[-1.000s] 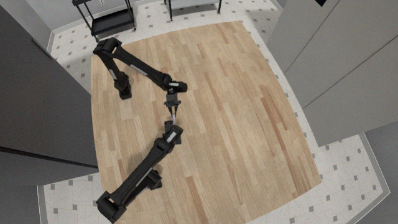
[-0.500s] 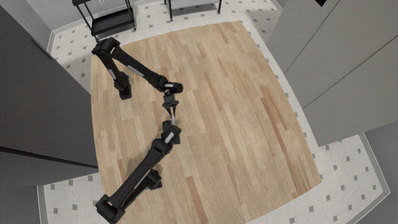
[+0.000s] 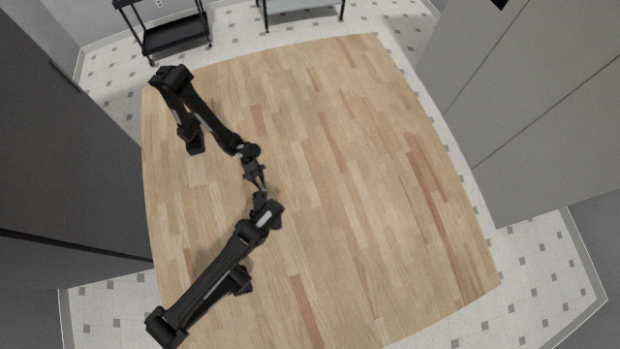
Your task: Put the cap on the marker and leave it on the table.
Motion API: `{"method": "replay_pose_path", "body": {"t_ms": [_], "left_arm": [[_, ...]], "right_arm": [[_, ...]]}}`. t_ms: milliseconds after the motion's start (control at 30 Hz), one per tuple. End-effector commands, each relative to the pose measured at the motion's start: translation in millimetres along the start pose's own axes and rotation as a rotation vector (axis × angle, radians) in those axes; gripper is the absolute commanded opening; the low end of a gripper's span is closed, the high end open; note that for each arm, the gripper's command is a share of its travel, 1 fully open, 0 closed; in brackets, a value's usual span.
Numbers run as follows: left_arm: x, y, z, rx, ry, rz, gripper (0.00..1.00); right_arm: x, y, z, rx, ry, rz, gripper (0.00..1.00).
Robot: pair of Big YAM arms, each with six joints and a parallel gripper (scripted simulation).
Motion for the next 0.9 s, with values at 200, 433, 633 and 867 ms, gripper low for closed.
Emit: {"method": "replay_pose_path", "body": {"t_ms": [200, 433, 633, 867], "left_arm": [[10, -13, 6, -0.038, 0.078, -0.039, 0.11], [16, -20, 7, -0.040, 0.074, -0.045, 0.11], [20, -24, 7, -0.041, 0.073, -0.046, 0.11], [21, -15, 5, -0.043, 0.075, -0.041, 0.33]], "right_arm": [[-15, 10, -4, 0.011, 0.024, -0.029, 0.65], [-15, 10, -4, 0.011, 0.024, -0.029, 0.65], [-15, 10, -4, 0.011, 0.024, -0.029, 0.65], [-15, 10, -4, 0.011, 0.024, -0.029, 0.65]]}}
Point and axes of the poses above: on each arm, the point where the finger pads meet when closed, its own y axis back along the fingers, its own z axis across the jaws, x = y × z, the point moved 5 cm from there along y, back along the fingers, and after that the axes turned 8 degrees about -y, right-handed, at the moved point
